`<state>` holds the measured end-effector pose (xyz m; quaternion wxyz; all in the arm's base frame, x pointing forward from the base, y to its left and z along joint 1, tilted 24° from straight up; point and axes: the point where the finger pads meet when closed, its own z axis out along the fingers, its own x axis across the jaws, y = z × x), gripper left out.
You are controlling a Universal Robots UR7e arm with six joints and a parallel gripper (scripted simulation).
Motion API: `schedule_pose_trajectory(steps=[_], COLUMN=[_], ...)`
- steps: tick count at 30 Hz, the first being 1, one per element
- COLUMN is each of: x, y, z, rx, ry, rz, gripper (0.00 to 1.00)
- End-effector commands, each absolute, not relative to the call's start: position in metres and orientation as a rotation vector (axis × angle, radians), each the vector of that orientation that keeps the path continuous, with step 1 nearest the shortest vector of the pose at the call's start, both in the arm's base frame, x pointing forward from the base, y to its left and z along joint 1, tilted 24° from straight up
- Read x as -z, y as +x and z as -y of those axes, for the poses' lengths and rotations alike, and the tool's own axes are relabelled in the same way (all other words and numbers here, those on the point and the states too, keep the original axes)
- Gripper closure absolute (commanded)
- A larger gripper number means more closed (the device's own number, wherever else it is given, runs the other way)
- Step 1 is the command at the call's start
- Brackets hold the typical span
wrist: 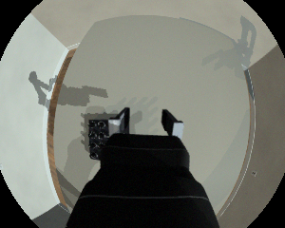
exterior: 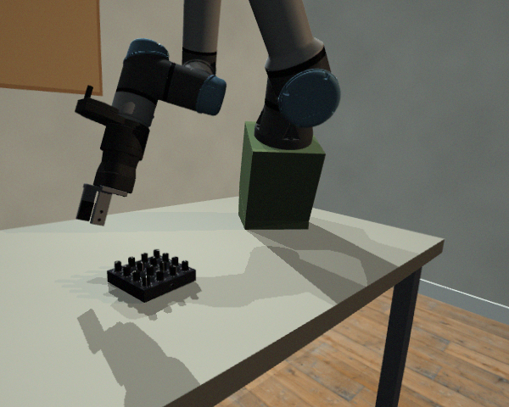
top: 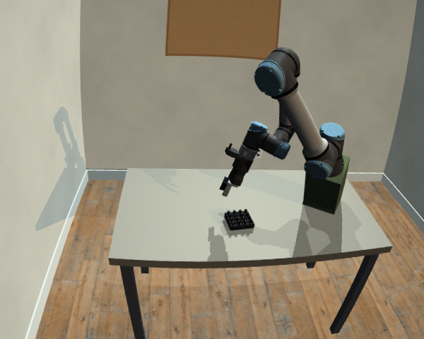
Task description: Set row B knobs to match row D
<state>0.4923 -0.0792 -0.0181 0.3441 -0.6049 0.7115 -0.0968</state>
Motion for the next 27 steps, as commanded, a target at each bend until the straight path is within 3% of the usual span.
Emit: schedule_pose_trajectory(steps=[1, 16, 27], x=[0.030, 0.040, 0.040], y=[0.473, 0.428, 0.425], z=[0.035, -0.023, -0.027], rx=[0.118, -0.002, -0.006], ry=[-1.664, -1.830, -1.848], rz=[-1.928, -2.005, -2.010], gripper=[0.00, 0.00, 0.00])
